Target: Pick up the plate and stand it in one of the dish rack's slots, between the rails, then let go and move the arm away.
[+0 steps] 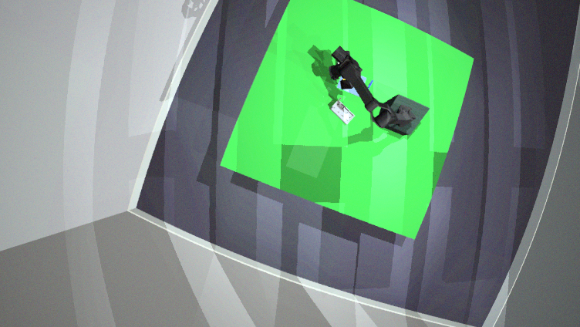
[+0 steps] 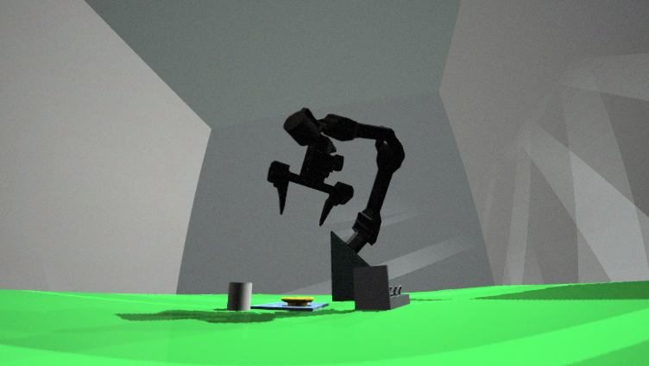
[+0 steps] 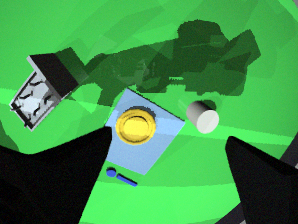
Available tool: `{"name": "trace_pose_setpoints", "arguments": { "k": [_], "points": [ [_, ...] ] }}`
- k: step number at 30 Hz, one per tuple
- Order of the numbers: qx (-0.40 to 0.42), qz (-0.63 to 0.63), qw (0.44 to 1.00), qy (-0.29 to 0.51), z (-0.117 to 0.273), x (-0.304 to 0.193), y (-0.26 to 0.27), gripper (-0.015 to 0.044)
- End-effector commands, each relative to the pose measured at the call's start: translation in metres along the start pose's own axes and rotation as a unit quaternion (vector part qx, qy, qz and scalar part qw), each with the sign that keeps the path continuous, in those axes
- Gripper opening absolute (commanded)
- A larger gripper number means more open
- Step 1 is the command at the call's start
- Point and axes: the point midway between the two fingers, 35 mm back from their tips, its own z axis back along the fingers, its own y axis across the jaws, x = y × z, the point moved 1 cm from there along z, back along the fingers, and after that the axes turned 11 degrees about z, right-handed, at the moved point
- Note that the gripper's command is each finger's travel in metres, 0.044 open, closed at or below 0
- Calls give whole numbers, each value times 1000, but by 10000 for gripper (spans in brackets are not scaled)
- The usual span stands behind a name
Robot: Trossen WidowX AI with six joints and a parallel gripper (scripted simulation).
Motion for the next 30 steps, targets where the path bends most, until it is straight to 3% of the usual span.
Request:
{"name": "trace_pose_setpoints", "arguments": {
  "k": [1, 13, 21, 27, 30],
  "points": [
    [29, -74, 997, 3, 1, -22, 3, 400],
    [102, -261, 960, 12, 8, -73, 14, 400],
    [106, -271, 956, 12, 5, -75, 14, 400],
    [107, -271, 956, 11, -83, -73, 28, 400],
    [109, -271, 956, 11, -104, -74, 35, 400]
  ]
}}
